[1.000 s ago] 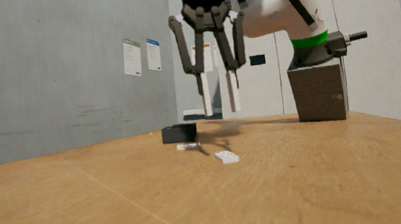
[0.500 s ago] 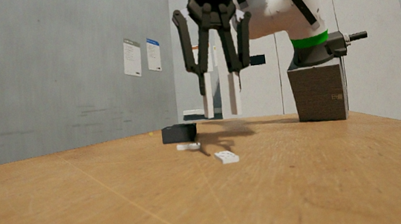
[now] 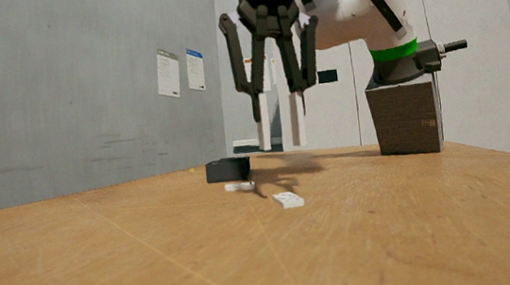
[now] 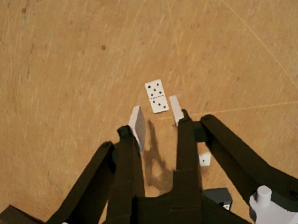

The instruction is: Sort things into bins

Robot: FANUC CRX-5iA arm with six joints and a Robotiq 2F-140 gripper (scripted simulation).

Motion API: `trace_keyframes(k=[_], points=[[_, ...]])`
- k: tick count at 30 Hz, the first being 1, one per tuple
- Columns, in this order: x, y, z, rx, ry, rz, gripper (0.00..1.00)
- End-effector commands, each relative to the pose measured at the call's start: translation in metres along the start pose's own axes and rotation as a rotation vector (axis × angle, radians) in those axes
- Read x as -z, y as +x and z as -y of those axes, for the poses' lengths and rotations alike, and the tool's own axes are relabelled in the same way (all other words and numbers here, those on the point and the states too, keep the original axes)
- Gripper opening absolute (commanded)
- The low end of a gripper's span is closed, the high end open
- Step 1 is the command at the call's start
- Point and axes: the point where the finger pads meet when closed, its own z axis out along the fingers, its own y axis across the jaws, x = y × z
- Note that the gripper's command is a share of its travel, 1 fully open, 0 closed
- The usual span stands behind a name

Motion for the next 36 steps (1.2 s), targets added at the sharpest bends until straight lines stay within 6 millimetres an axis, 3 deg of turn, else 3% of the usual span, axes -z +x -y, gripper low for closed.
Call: trace_keyframes(k=[1, 20, 33, 36], points=[[0.000, 0.000, 0.000, 0.000, 0.000, 0.000, 0.32], [0.000, 0.000, 0.000, 0.000, 0.000, 0.000, 0.32], [-0.052, 0.000, -0.001, 0.000, 0.000, 0.000, 0.32], [-0.055, 0.000, -0.001, 0.000, 0.000, 0.000, 0.32]])
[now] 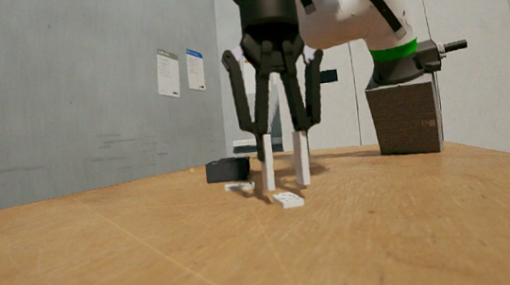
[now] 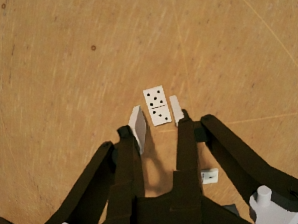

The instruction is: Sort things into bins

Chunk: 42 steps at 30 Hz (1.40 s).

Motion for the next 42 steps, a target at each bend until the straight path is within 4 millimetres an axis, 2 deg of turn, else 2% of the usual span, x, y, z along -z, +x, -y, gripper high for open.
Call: trace_keyframes(k=[1, 12, 25, 26, 42], points=[[-0.007, 0.000, -0.001, 0.000, -0.001, 0.000, 0.32], [-0.019, 0.000, -0.001, 0.000, -0.001, 0.000, 0.32], [-0.019, 0.000, -0.001, 0.000, -0.001, 0.000, 0.32], [-0.019, 0.000, -0.001, 0.000, -0.001, 0.000, 0.21], [-0.019, 0.000, -0.001, 0.000, -0.001, 0.000, 0.21]])
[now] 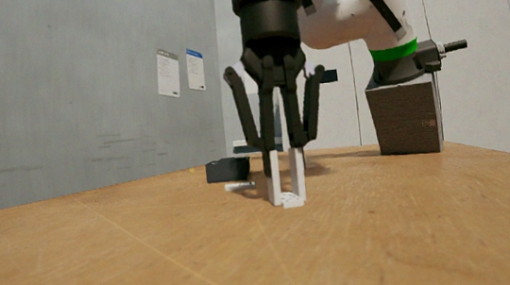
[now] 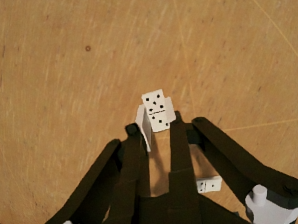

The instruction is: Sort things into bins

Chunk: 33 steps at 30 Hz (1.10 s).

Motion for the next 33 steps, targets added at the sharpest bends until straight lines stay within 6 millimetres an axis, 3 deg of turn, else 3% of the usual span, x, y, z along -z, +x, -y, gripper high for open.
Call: trace_keyframes(k=[1, 15, 33], points=[[0.000, 0.000, 0.000, 0.000, 0.000, 0.000, 0.21], [0.000, 0.000, 0.000, 0.000, 0.000, 0.000, 0.21], [0.053, 0.000, 0.000, 0.000, 0.000, 0.000, 0.21]])
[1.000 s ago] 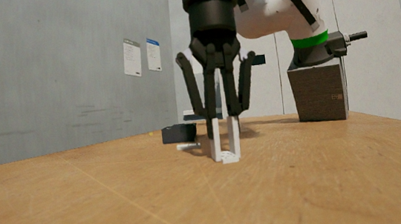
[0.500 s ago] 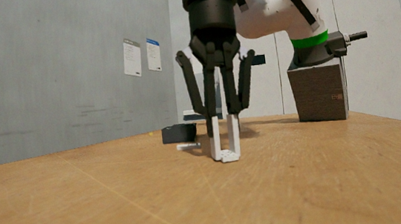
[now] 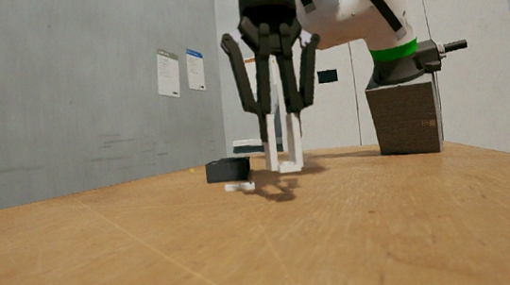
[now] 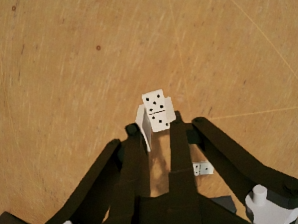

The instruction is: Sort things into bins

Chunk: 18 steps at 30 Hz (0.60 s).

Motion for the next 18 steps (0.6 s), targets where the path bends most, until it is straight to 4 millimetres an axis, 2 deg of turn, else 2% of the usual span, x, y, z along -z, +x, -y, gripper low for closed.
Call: trace_keyframes(k=[1, 18], points=[[0.0145, 0.0001, 0.0000, 0.000, 0.000, 0.000, 0.21], [0.0174, 0.0001, 0.0000, 0.000, 0.000, 0.000, 0.21]])
